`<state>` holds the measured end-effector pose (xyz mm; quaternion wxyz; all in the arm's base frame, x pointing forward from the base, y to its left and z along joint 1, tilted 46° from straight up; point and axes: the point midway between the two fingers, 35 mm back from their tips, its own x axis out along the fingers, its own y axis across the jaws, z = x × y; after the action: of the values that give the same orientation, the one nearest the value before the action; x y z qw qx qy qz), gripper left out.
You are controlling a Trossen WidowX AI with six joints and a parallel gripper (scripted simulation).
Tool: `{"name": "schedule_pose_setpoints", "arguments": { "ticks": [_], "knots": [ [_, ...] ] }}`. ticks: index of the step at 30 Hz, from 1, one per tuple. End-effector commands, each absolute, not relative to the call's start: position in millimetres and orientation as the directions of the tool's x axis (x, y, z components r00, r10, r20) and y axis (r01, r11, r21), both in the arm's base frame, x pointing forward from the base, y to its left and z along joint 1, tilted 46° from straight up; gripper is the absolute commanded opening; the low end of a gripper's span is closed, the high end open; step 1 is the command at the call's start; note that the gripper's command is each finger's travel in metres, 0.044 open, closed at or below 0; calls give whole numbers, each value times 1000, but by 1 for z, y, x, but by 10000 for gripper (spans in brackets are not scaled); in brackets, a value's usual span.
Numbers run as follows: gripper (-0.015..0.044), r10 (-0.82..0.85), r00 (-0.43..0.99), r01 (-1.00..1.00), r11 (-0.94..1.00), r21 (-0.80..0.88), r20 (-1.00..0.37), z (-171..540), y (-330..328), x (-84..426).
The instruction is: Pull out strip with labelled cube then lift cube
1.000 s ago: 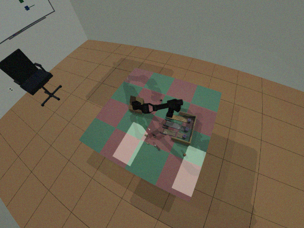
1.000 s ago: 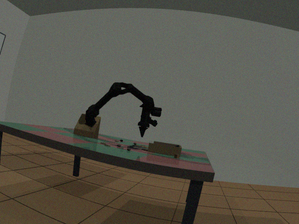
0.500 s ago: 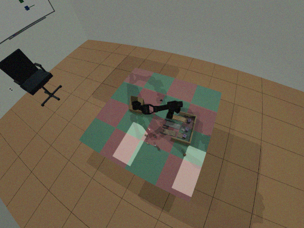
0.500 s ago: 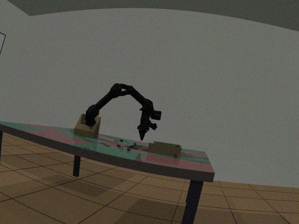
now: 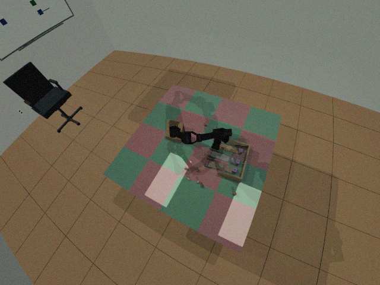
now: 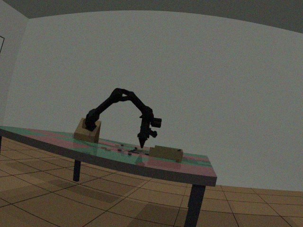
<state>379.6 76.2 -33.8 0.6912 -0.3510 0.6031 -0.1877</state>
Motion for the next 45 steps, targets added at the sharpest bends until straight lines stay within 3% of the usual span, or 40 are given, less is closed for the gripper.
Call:
{"name": "schedule_pose_setpoints", "arguments": {
  "ticks": [1, 45],
  "knots": [
    [0, -688, 200, -171, 677, -716, -697, -40, 69, 378],
    [0, -689, 200, -170, 676, -717, -697, -45, 63, 379]
  ]
}}
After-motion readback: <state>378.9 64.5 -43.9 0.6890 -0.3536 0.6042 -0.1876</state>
